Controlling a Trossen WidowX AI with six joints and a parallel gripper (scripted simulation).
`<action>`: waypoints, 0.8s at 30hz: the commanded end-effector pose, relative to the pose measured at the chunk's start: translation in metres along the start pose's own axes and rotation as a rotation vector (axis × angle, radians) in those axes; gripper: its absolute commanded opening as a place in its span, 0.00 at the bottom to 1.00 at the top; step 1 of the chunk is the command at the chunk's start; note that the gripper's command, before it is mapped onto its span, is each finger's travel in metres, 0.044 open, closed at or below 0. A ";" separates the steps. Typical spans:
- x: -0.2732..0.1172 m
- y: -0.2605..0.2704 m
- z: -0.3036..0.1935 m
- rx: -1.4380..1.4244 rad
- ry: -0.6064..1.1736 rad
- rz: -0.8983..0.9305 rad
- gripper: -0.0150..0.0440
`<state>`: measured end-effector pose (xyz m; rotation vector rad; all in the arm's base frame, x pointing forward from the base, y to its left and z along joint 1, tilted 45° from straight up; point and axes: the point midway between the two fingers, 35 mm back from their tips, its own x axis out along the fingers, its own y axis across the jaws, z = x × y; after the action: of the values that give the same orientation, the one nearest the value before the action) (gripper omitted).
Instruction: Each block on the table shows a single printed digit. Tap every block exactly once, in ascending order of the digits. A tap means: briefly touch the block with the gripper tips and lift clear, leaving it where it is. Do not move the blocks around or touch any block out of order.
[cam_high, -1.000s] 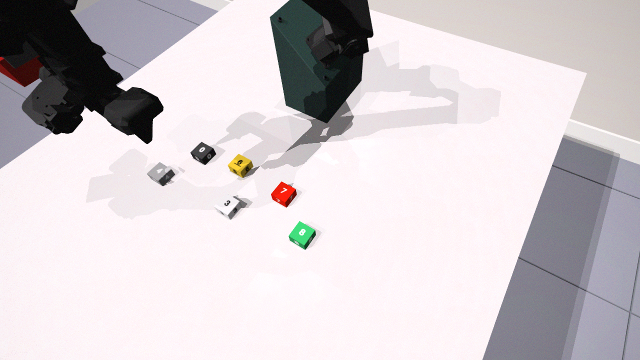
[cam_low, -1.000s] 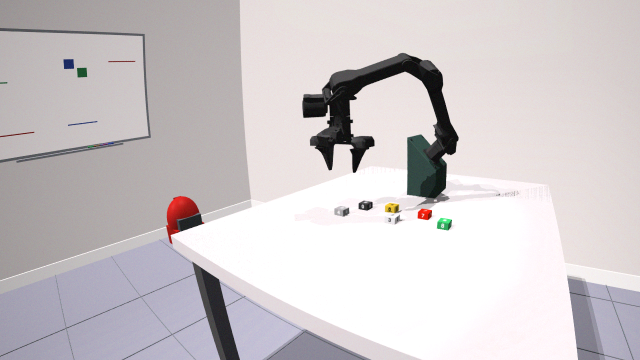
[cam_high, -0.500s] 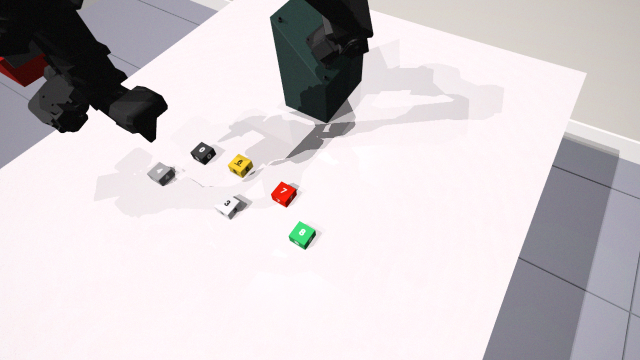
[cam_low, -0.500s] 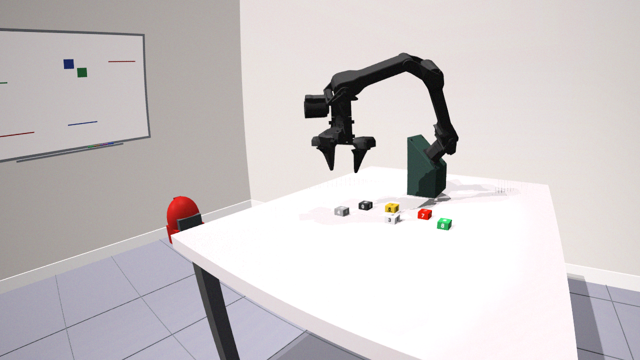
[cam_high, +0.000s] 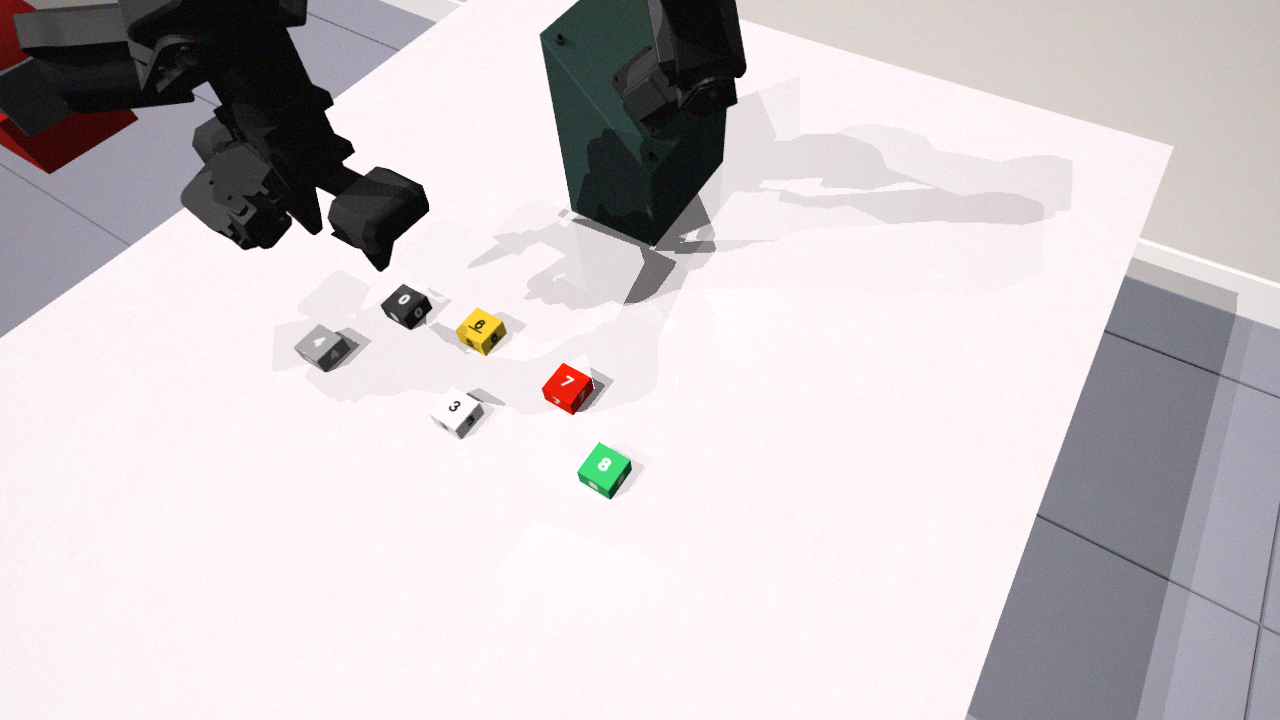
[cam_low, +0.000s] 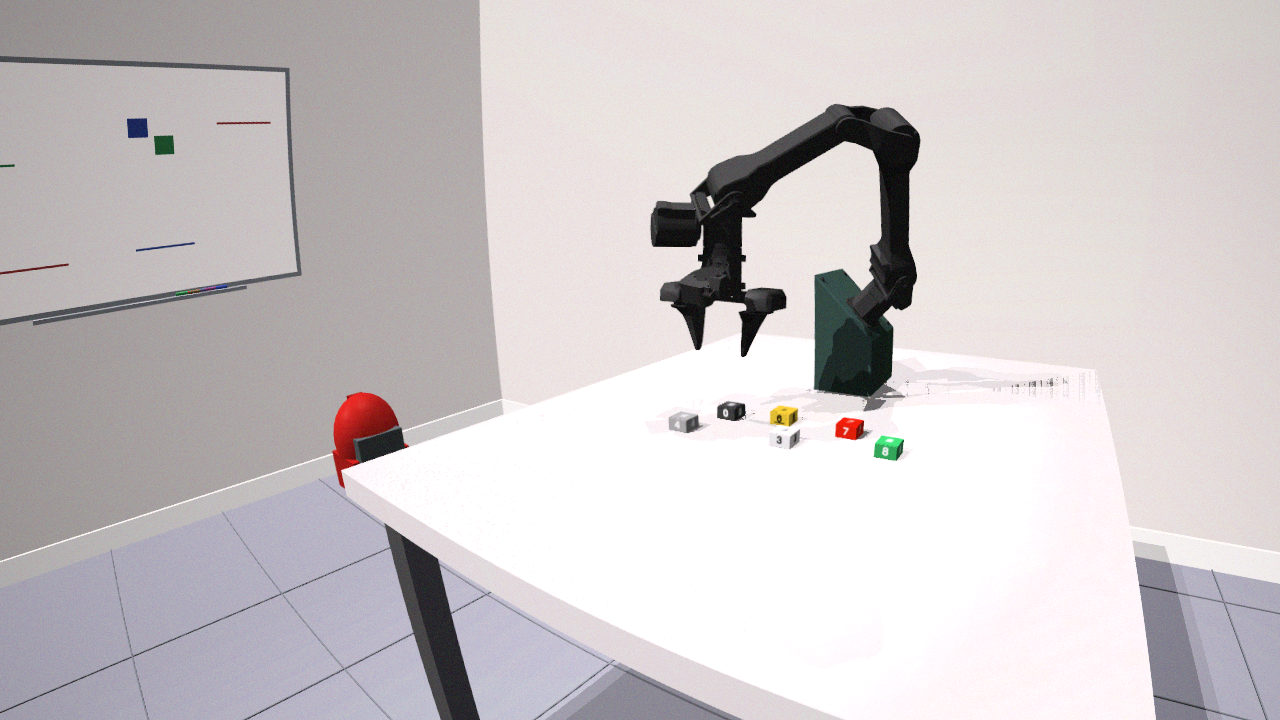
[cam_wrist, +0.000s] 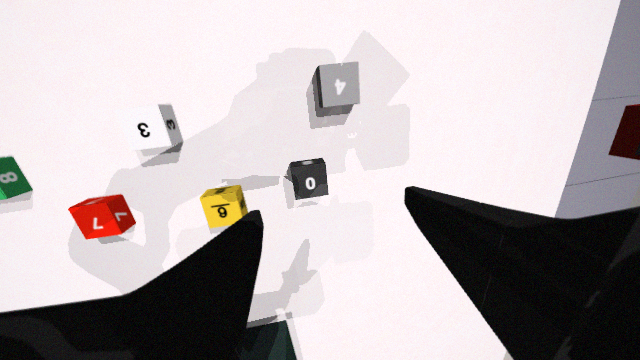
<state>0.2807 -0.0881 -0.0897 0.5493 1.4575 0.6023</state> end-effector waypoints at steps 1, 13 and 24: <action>0.053 0.010 -0.011 0.012 0.036 0.032 0.67; 0.056 0.010 -0.012 0.012 0.036 0.032 0.29; 0.065 0.010 -0.012 0.012 0.036 0.033 0.29</action>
<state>0.2719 -0.0420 -0.1277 0.5615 1.4816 0.6298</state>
